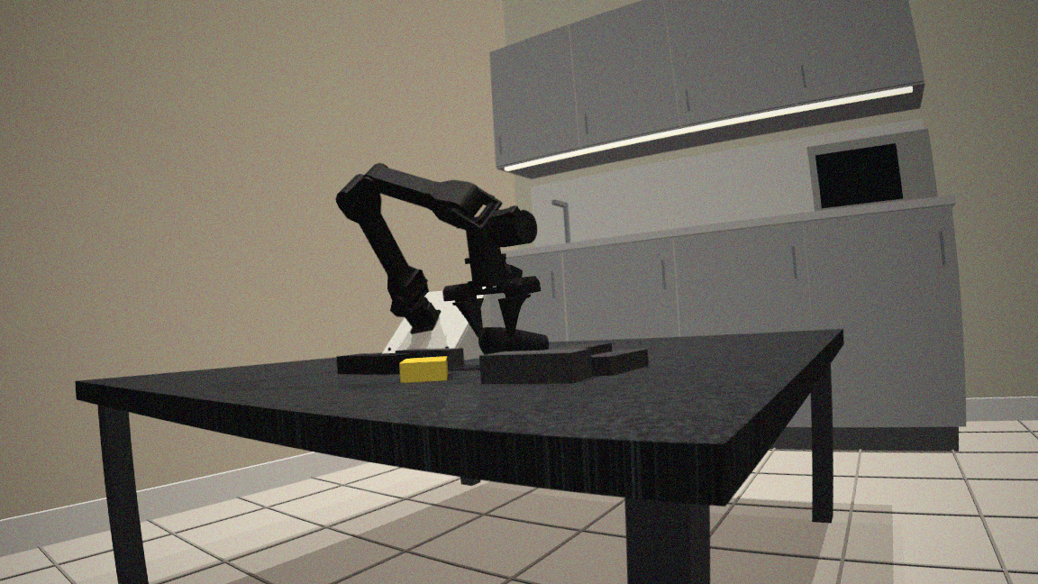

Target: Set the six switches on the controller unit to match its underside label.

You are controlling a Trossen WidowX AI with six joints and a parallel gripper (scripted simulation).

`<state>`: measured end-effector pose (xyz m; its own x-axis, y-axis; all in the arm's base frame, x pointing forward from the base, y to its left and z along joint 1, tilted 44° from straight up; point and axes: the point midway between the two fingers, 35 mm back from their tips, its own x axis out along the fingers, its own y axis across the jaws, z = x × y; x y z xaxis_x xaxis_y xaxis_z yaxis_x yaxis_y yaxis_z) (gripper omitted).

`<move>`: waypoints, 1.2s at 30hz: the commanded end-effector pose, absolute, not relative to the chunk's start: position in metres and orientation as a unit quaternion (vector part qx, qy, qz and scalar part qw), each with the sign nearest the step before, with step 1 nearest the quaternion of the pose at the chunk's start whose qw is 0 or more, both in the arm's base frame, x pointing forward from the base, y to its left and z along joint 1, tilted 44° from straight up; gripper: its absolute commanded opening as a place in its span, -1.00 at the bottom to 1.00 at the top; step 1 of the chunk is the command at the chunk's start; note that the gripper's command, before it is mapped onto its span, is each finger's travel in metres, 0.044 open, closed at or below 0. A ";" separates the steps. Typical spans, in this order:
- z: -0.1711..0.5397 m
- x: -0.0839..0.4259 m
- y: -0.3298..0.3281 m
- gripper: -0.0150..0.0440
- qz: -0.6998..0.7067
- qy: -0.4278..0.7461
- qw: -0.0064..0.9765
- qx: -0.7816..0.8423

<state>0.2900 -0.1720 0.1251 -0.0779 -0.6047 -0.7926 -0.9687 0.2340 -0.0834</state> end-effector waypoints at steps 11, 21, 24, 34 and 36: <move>0.127 0.295 -0.157 0.65 0.239 0.694 0.364 -0.574; 0.128 0.297 -0.149 0.65 0.234 0.697 0.357 -0.576; 0.128 0.297 -0.146 0.65 0.232 0.698 0.355 -0.577; 0.128 0.299 -0.138 0.65 0.226 0.702 0.347 -0.579; 0.128 0.299 -0.137 0.65 0.225 0.703 0.346 -0.579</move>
